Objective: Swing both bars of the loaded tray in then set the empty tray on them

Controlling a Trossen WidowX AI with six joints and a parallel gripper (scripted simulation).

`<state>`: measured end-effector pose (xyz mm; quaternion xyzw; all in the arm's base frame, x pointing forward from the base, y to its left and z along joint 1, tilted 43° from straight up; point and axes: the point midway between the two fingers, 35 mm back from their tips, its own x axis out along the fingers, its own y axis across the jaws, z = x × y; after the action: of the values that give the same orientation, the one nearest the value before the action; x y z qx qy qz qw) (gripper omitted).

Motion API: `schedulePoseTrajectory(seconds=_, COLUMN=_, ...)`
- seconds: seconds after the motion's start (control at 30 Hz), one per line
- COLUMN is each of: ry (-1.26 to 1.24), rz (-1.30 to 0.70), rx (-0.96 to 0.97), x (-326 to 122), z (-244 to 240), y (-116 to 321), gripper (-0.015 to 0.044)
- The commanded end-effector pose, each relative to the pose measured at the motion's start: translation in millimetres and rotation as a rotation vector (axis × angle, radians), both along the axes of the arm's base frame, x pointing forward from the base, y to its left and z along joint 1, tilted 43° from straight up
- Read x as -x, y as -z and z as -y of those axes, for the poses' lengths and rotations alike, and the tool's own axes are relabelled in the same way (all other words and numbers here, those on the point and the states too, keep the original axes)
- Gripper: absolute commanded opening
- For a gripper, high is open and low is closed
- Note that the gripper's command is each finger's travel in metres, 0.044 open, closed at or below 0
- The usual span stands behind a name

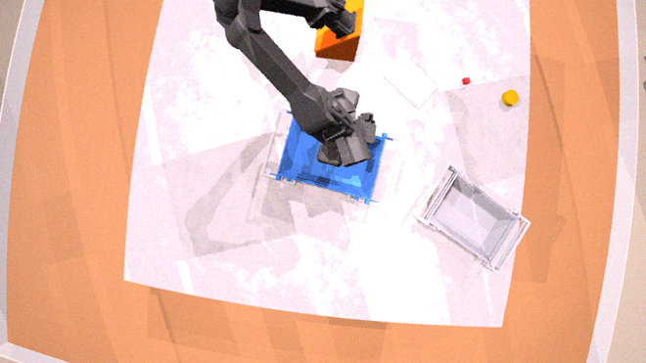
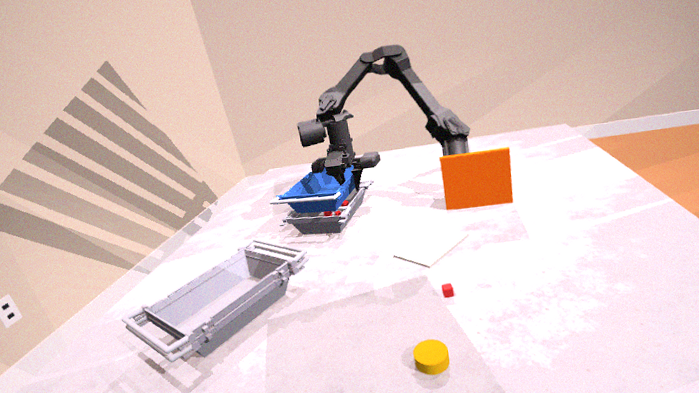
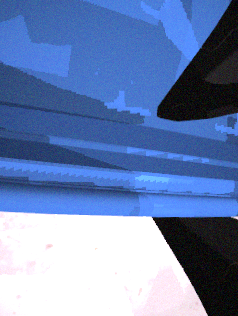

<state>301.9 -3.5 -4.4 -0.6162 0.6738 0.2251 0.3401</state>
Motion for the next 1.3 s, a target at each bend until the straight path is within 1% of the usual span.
schedulePoseTrajectory(seconds=0.0, ry=-0.003, rz=-0.004, rx=-0.002, x=0, z=0, y=0, gripper=0.022)
schedulePoseTrajectory(seconds=0.5, ry=-0.003, rz=-0.004, rx=-0.002, x=0, z=0, y=0, gripper=0.044)
schedulePoseTrajectory(seconds=0.83, ry=-0.001, rz=-0.001, rx=-0.002, x=-2, z=-7, y=-7, gripper=0.044)
schedulePoseTrajectory(seconds=1.27, ry=-0.004, rz=-0.005, rx=-0.008, x=-4, z=-65, y=-67, gripper=0.044)
